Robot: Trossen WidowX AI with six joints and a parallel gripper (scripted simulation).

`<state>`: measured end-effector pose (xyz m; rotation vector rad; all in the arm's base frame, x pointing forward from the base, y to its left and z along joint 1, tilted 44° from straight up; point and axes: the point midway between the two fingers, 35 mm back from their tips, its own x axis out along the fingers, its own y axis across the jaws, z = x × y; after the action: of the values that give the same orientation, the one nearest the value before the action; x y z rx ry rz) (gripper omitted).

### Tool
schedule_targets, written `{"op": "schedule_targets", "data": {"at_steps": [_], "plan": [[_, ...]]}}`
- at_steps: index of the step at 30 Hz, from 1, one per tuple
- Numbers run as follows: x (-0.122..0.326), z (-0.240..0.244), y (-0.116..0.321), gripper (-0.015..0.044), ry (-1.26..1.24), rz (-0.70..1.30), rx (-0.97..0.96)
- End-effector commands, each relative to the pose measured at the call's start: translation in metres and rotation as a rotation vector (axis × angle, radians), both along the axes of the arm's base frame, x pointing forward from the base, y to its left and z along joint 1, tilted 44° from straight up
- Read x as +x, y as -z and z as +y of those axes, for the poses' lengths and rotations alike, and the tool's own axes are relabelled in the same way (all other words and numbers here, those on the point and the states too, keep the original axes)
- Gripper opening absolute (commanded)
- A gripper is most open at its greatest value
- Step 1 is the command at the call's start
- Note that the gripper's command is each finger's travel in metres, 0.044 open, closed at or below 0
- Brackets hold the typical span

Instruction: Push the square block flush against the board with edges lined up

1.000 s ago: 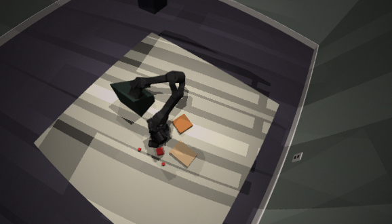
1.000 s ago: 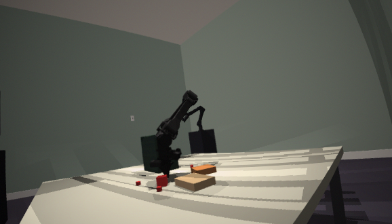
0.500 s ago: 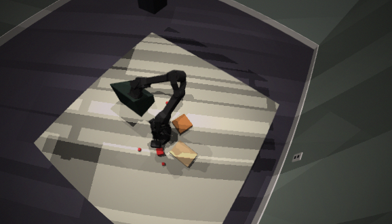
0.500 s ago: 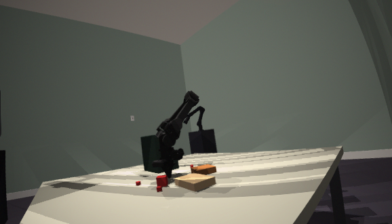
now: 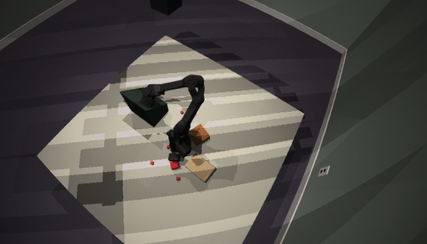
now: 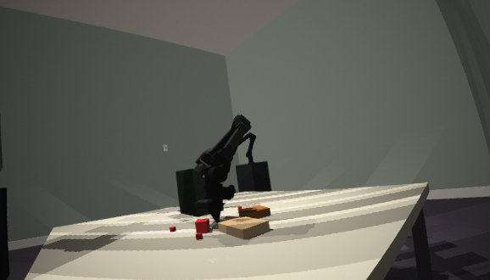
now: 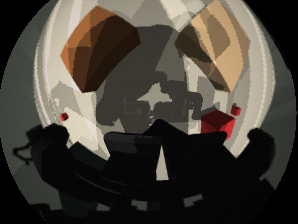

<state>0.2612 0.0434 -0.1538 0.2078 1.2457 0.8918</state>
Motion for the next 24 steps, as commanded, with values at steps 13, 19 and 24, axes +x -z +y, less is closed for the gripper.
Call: {"op": "schedule_targets", "data": {"at_steps": [13, 19, 24], "plan": [[0.001, -0.038, -0.042, 0.0, 0.003, -0.005, 0.002], [0.004, -0.018, -0.058, 0.0, 0.128, 0.098, 0.006], [0.001, 0.003, -0.079, 0.0, 0.253, 0.217, 0.01]]}}
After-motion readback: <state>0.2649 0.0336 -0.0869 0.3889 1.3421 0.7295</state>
